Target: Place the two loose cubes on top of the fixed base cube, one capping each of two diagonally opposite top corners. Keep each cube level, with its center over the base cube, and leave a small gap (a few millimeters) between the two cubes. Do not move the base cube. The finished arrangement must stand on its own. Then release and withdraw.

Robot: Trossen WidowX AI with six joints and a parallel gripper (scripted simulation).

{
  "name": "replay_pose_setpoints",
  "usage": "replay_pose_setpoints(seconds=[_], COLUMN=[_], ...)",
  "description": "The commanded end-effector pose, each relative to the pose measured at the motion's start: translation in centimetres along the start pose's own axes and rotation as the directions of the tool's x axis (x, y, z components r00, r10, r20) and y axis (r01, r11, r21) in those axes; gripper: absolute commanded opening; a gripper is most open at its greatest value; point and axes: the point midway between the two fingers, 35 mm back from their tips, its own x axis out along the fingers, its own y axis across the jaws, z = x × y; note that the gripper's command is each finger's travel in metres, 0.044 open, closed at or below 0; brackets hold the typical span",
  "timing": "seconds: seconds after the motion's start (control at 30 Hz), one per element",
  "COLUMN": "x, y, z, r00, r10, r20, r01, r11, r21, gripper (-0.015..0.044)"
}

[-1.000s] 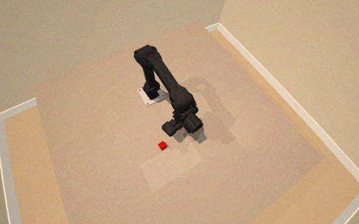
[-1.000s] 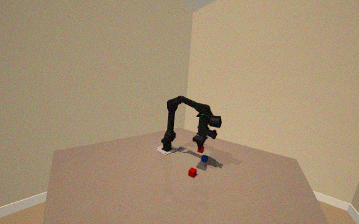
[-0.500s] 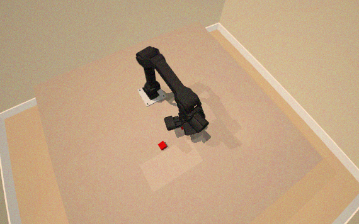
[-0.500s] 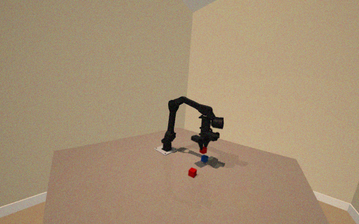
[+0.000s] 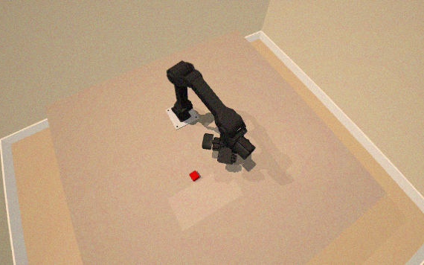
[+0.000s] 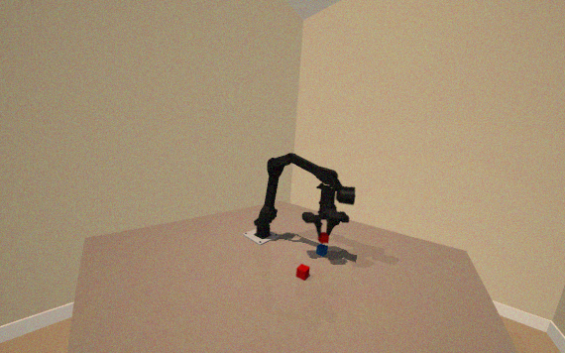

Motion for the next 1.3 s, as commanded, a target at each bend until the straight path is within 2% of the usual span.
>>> replay_pose_setpoints(seconds=[0.0, 0.43, 0.93, 1.27], x=[0.4, 0.5, 3.0, 3.1], y=[0.7, 0.7, 0.8, 0.8], z=[-0.2, -0.2, -0.4, -0.4], r00=[1.000, 1.000, 1.000, 1.000], r10=[-0.002, -0.002, -0.002, -0.002], r20=[-0.003, -0.004, -0.004, -0.004], r01=[0.002, 0.002, 0.002, 0.002], r11=[0.995, 0.993, 0.992, 0.992], r21=[0.096, 0.117, 0.124, 0.124], gripper=[0.0105, 0.0105, 0.0105, 0.0105])
